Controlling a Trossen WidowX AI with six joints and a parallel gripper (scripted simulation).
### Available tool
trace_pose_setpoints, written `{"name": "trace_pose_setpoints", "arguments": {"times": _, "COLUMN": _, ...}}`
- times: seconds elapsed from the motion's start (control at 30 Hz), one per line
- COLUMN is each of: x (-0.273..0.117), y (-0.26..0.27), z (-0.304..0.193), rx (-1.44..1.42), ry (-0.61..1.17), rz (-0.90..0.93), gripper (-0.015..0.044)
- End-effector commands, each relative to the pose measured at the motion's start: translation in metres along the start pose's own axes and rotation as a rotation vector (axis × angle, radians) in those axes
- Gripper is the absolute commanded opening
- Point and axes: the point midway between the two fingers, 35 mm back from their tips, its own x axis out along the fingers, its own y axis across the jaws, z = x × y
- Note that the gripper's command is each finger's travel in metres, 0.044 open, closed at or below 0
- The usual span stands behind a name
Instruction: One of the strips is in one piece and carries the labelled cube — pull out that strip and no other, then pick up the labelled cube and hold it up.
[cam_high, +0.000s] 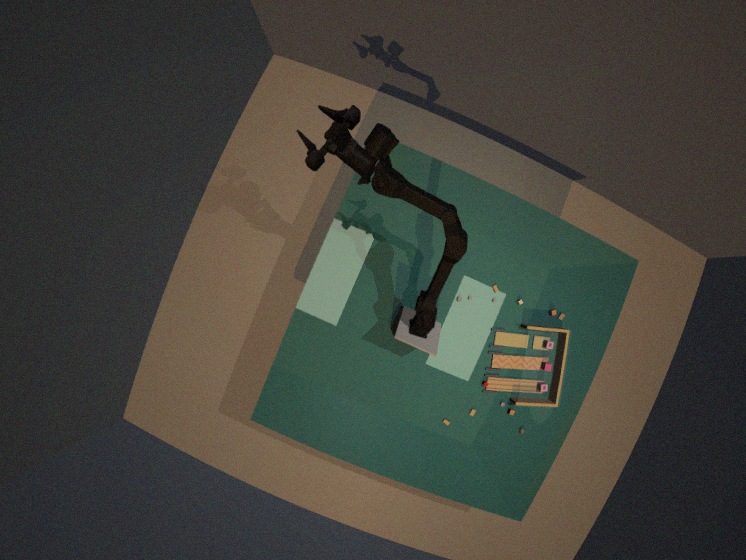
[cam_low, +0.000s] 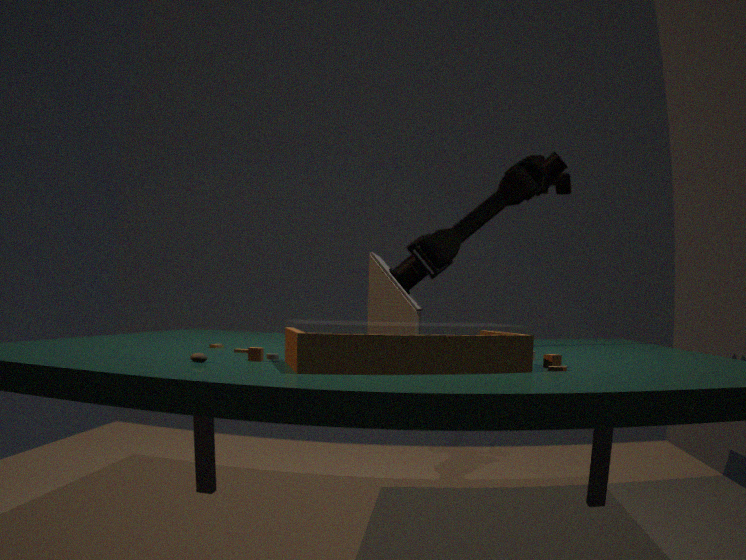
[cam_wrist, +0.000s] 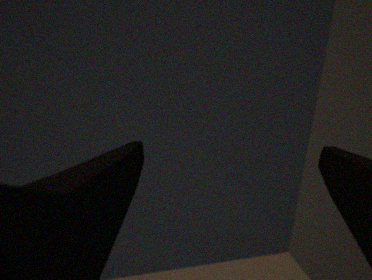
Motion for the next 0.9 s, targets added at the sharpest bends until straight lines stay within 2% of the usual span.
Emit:
{"name": "trace_pose_setpoints", "arguments": {"times": 0.0, "x": 0.0, "y": 0.0, "z": -0.001, "rx": 0.001, "ry": 0.002, "rz": 0.001, "gripper": 0.04}}
{"name": "trace_pose_setpoints", "arguments": {"times": 0.2, "x": 0.006, "y": 0.009, "z": -0.043, "rx": 0.045, "ry": 0.101, "rz": 0.027, "gripper": 0.04}}
{"name": "trace_pose_setpoints", "arguments": {"times": 0.4, "x": -0.004, "y": -0.031, "z": -0.106, "rx": 0.072, "ry": 0.198, "rz": -0.04, "gripper": 0.04}}
{"name": "trace_pose_setpoints", "arguments": {"times": 0.63, "x": -0.048, "y": -0.108, "z": -0.194, "rx": 0.129, "ry": 0.344, "rz": -0.189, "gripper": 0.04}}
{"name": "trace_pose_setpoints", "arguments": {"times": 0.87, "x": -0.118, "y": -0.18, "z": -0.266, "rx": 0.186, "ry": 0.476, "rz": -0.356, "gripper": 0.04}}
